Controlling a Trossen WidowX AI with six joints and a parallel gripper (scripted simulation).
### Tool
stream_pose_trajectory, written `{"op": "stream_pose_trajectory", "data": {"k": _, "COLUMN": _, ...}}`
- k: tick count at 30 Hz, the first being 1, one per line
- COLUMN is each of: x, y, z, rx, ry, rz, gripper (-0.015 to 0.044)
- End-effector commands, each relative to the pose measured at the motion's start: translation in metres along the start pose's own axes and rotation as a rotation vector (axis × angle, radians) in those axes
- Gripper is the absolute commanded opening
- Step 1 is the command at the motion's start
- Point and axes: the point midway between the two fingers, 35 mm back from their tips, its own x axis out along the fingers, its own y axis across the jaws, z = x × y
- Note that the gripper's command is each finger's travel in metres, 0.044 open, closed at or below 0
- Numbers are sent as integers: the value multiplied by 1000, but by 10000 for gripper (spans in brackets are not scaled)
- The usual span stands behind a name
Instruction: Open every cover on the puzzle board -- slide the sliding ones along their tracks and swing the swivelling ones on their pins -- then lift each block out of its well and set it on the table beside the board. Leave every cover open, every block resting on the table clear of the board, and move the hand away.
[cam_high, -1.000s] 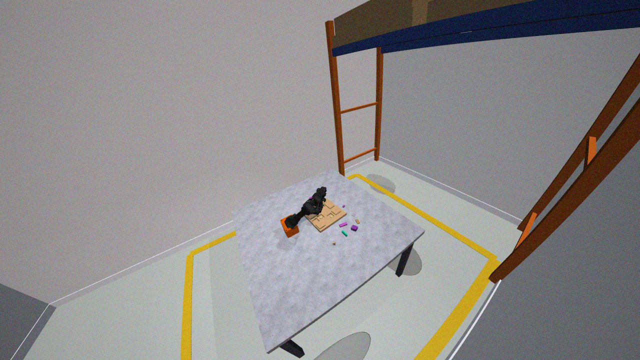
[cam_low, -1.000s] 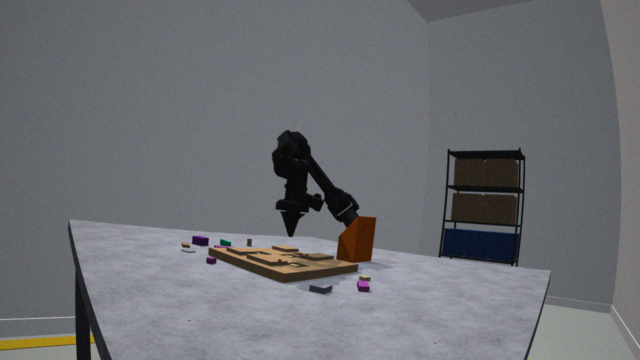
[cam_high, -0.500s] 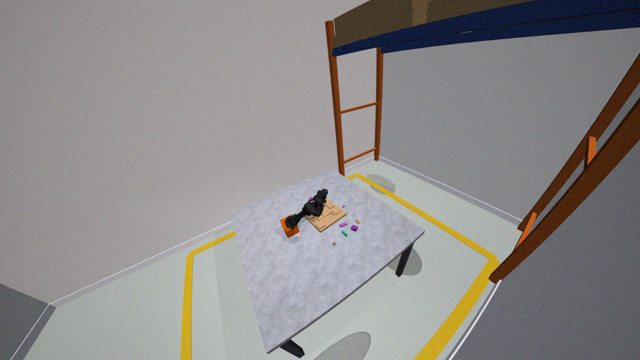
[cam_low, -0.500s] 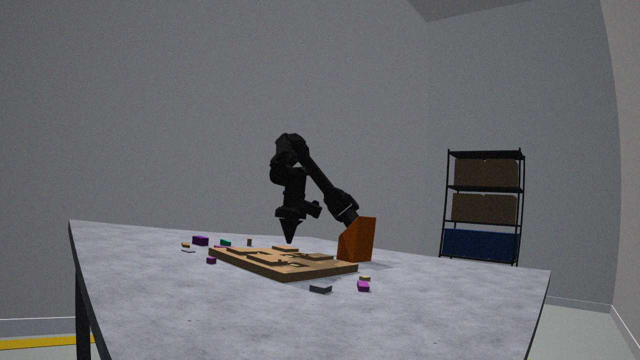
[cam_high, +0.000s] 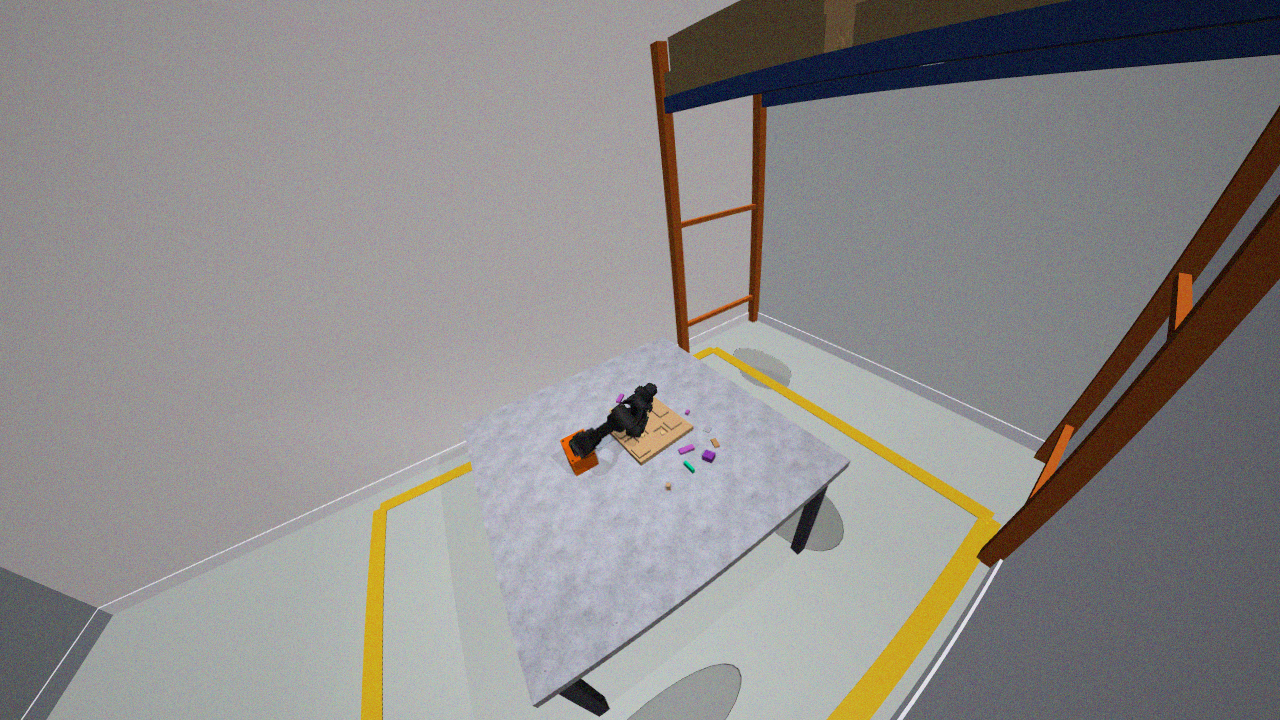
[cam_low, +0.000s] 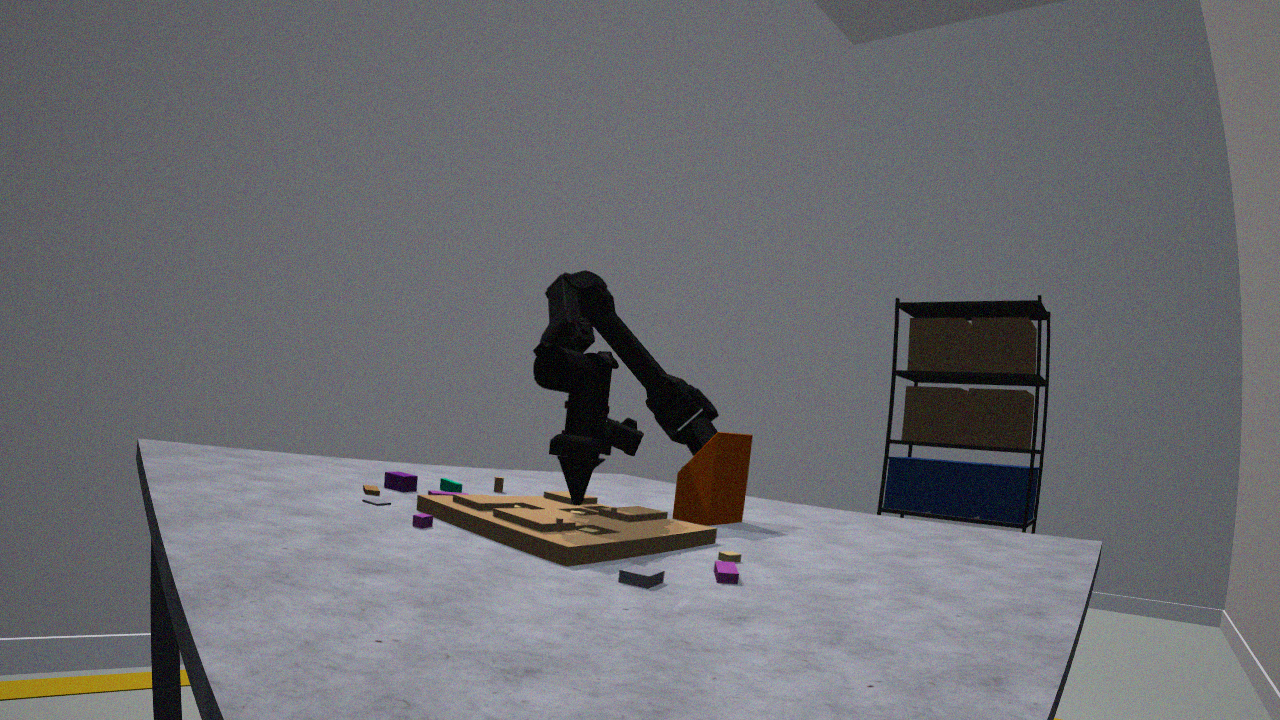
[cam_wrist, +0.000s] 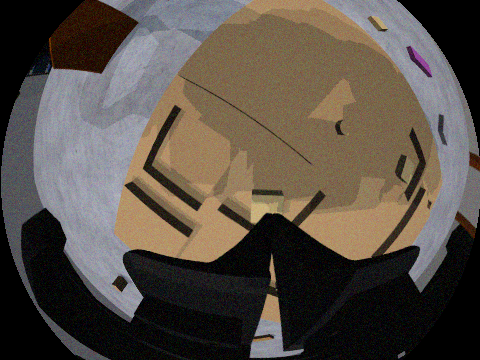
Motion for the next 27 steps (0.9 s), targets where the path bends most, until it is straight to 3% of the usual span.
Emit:
{"op": "stream_pose_trajectory", "data": {"k": 1, "x": 6, "y": 3, "z": 1, "rx": -8, "ry": 0, "rz": 10, "gripper": 0}}
{"op": "stream_pose_trajectory", "data": {"k": 27, "x": 14, "y": -3, "z": 8, "rx": -8, "ry": 0, "rz": 10, "gripper": 0}}
